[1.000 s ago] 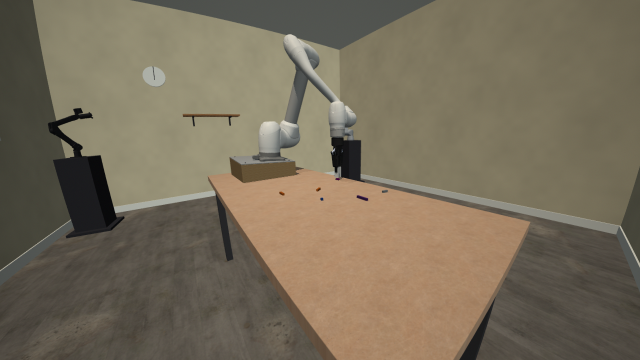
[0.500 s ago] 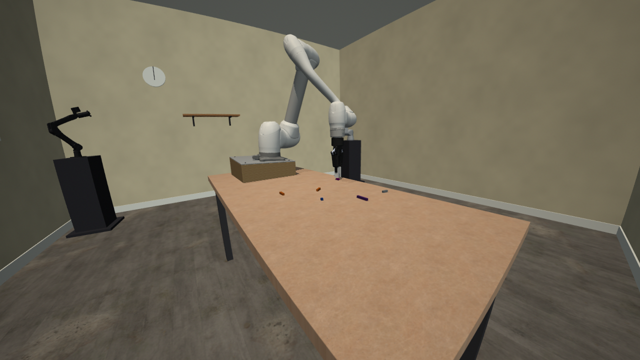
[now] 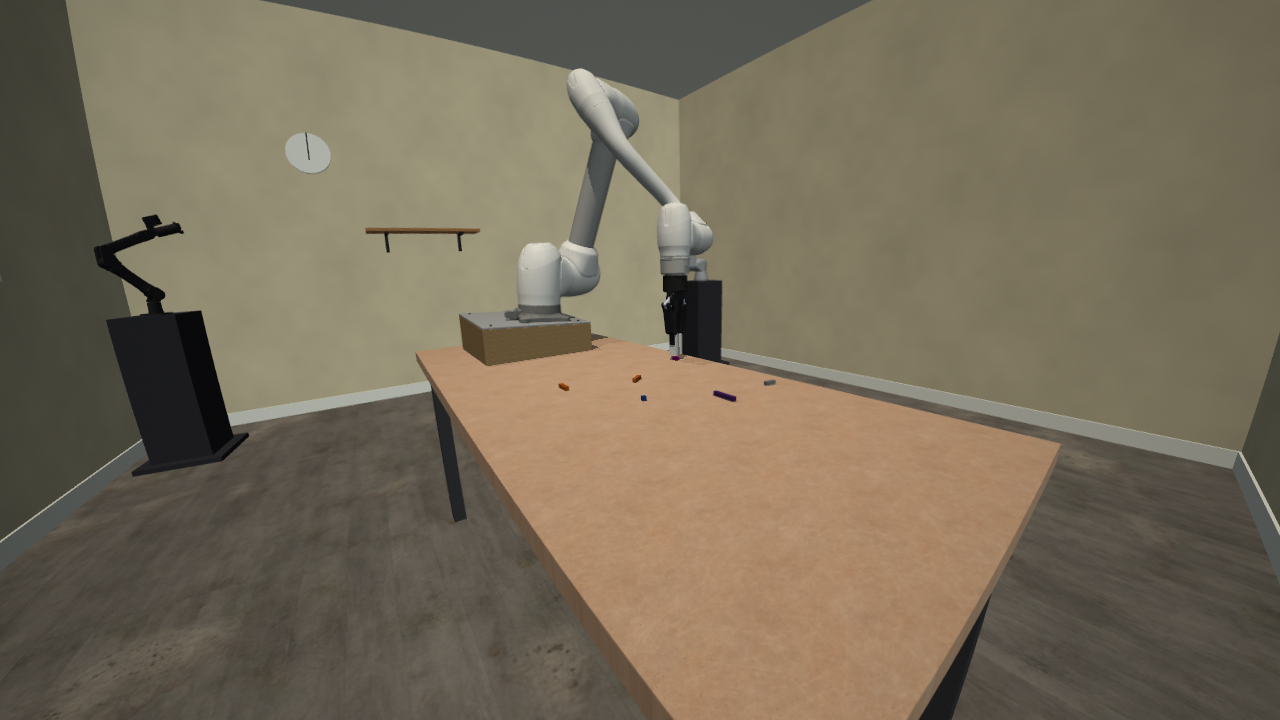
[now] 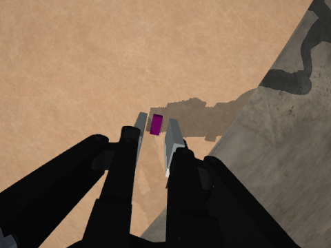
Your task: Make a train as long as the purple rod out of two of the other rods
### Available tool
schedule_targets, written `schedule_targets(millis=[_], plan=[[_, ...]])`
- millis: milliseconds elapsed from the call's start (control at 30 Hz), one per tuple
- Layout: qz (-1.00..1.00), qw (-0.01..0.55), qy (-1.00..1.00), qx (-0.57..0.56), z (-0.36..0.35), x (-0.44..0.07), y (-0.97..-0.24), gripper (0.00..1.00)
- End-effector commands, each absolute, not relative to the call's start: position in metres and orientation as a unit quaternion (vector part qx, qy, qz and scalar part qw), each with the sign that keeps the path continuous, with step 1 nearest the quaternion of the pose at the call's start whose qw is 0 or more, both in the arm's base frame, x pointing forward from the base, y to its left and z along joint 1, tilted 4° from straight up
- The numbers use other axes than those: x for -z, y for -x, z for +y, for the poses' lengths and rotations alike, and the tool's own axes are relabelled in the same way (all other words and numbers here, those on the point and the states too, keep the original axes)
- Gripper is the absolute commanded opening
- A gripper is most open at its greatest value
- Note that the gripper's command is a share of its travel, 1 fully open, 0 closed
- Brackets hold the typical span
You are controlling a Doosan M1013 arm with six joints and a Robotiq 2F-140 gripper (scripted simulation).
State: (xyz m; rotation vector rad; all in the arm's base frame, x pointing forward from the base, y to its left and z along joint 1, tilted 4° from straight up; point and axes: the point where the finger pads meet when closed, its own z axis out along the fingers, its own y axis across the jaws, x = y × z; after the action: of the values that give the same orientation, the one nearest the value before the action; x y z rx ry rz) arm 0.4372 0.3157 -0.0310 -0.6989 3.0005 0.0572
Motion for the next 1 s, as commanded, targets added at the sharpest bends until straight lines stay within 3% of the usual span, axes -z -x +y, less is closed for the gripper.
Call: schedule_targets(millis=[0,967], plan=[[0.973,0.030,0.227,-0.019,0.316,0.031,-0.437,0.23],[0.973,0.030,0.227,-0.019,0.316,0.043,-0.438,0.23]])
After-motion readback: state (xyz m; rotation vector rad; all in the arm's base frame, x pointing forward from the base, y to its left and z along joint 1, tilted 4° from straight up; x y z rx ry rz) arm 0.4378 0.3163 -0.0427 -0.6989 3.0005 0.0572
